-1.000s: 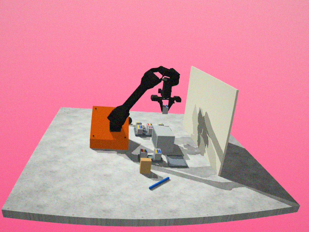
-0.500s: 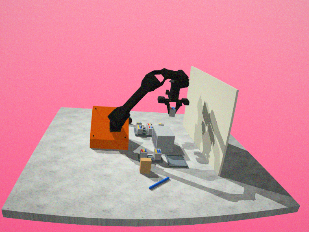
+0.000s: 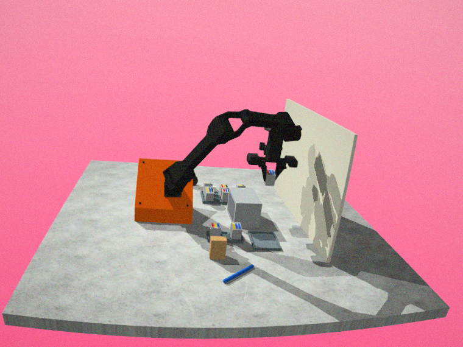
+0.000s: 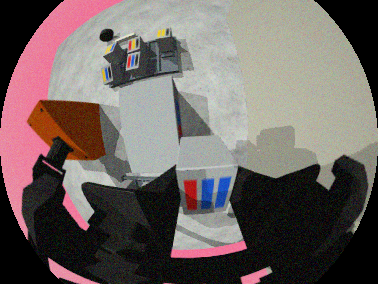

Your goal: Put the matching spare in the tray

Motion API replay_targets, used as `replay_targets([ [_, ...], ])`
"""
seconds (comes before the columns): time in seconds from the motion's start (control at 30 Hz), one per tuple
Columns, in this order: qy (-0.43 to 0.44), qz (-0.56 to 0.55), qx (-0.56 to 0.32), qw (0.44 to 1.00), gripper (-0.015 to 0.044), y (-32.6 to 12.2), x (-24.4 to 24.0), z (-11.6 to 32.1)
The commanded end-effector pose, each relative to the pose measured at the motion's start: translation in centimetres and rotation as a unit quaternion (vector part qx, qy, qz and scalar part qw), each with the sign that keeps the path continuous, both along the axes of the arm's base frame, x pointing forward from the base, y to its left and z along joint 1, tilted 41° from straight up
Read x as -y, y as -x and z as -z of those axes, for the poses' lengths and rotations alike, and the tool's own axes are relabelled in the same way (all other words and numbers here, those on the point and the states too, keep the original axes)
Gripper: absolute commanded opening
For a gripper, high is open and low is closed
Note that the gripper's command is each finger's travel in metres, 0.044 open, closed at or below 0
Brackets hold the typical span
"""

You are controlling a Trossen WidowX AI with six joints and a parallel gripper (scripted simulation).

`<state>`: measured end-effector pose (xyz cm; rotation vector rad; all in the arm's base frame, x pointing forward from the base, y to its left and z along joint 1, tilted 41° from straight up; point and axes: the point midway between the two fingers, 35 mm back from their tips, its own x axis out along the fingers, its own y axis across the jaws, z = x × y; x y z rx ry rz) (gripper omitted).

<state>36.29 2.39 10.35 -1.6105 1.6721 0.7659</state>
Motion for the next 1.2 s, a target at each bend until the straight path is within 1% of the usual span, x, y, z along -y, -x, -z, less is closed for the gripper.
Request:
replay_targets([
  [0.0,0.007,-0.006,-0.004,1.0,0.0,0.3,3.1,-2.5],
  [0.47,0.034,-0.01,-0.016,0.999,0.0,3.7,11.9,-9.4],
  [1.17,0.033,-0.009,-0.016,0.999,0.0,3.5,12.9,-8.5],
])
